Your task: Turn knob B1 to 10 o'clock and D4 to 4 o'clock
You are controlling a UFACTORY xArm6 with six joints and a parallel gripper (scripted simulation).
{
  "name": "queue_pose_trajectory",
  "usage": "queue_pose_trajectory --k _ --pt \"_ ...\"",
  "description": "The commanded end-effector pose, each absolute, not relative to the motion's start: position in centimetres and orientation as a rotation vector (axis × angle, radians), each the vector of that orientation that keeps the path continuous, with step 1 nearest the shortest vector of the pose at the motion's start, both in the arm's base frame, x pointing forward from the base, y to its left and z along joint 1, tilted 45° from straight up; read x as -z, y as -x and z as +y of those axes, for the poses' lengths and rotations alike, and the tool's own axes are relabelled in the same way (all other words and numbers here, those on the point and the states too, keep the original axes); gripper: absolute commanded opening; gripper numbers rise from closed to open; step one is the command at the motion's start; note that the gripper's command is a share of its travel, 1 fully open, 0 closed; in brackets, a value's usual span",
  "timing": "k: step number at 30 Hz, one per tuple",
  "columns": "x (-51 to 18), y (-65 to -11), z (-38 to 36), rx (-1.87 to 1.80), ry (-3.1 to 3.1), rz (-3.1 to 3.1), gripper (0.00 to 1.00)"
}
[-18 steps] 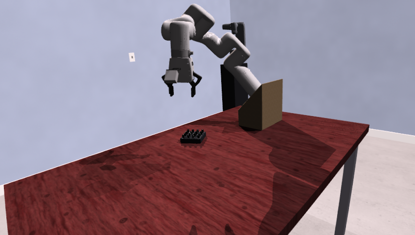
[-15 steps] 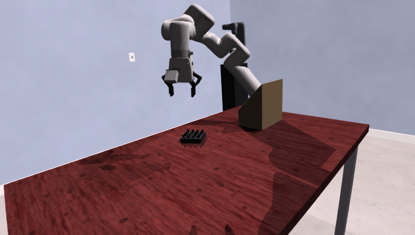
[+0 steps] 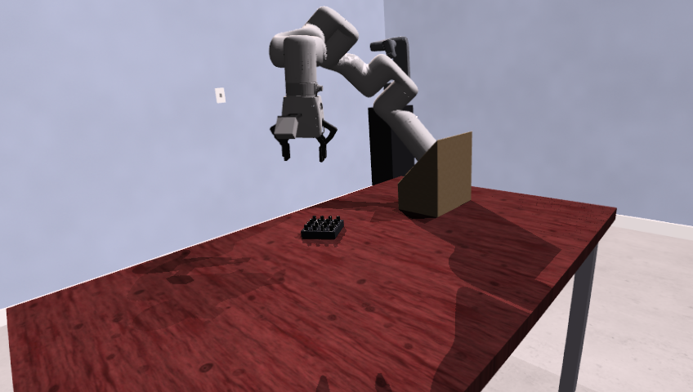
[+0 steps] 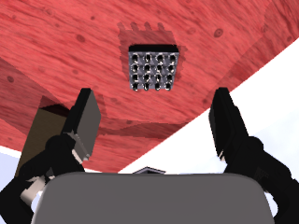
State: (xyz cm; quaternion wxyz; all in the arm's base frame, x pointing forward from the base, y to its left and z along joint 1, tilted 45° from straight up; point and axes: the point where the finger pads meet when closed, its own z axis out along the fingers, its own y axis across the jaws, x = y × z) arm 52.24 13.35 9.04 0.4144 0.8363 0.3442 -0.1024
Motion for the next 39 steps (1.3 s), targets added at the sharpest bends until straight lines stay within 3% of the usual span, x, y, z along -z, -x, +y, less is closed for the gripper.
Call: queue_pose_trajectory --k 1,39 --pt "-9.3 -52.4 13.6 0.246 -2.104 0.864 1.0" --pt "-6.4 -48.9 -3.3 -0.344 -2.289 -0.367 1.0"
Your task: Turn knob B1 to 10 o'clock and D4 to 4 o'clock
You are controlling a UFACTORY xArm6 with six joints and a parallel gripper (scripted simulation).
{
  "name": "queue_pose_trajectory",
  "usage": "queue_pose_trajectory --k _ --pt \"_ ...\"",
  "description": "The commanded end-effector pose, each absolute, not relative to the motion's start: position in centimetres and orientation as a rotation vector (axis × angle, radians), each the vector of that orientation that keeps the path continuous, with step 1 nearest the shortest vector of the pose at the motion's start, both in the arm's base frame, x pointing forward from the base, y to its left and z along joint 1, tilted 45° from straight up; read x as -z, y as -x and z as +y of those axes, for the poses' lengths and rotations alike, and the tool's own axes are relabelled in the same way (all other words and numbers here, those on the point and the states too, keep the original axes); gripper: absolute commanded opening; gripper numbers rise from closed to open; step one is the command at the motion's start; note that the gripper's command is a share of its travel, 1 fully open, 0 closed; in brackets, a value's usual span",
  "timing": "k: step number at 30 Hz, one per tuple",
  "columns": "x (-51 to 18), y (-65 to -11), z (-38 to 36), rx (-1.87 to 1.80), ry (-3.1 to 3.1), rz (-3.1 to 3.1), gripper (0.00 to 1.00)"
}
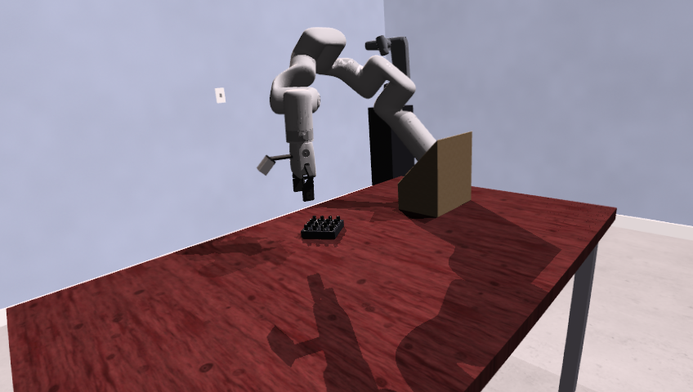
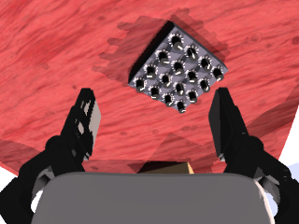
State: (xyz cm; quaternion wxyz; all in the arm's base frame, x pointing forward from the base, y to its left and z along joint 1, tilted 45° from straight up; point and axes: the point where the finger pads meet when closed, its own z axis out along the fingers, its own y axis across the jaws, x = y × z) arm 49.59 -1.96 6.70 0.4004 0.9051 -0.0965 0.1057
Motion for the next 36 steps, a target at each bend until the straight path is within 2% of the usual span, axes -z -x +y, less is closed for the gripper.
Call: queue_pose_trajectory --k 1,19,36 --pt "-6.3 -48.6 -3.9 -0.364 -2.287 -0.417 1.0" --pt "-4.2 -43.4 -8.9 -0.554 -2.22 -0.988 1.0" --pt "-4.1 -43.1 -9.1 -0.56 -2.214 -1.014 1.0"
